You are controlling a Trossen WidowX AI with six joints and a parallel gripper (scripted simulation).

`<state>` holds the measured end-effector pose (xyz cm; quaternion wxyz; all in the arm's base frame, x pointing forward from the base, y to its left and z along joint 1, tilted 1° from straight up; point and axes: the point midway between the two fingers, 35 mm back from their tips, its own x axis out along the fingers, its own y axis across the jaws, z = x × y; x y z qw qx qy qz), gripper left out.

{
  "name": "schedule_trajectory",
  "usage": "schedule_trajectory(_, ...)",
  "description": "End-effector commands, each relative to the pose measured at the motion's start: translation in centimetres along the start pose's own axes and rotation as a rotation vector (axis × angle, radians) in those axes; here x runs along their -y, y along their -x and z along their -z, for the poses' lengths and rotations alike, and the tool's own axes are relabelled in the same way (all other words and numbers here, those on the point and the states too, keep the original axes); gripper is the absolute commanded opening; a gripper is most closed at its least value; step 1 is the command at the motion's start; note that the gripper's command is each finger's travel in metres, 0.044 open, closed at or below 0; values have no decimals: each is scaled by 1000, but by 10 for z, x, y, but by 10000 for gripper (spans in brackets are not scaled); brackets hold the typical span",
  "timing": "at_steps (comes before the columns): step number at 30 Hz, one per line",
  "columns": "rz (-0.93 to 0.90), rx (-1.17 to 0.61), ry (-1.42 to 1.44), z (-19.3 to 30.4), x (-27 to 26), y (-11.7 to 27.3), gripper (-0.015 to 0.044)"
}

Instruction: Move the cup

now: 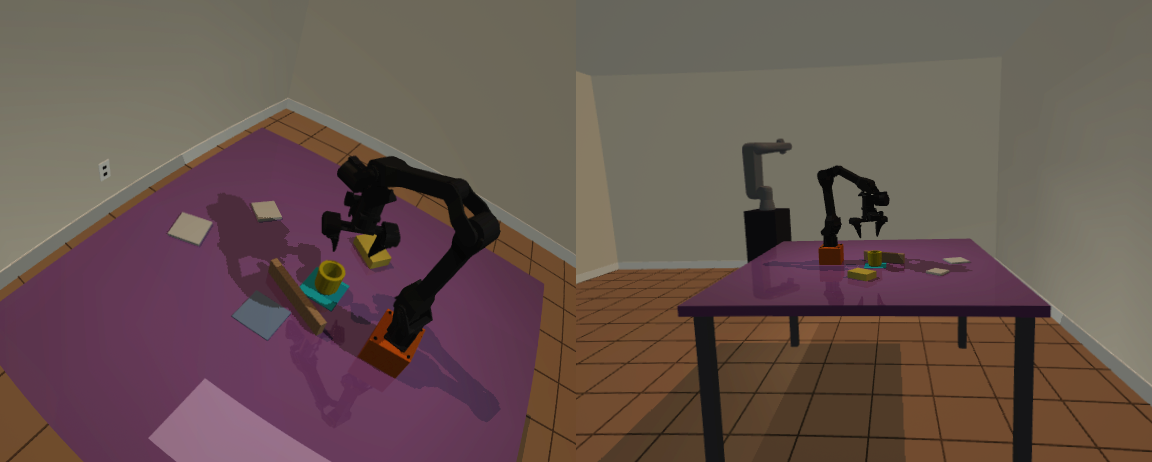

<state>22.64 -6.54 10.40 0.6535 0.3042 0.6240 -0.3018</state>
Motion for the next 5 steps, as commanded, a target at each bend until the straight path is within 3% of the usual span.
schedule_trajectory(1,-6,1,4,0,0,6,440)
schedule_trajectory(5,-1,1,0,0,0,1,440)
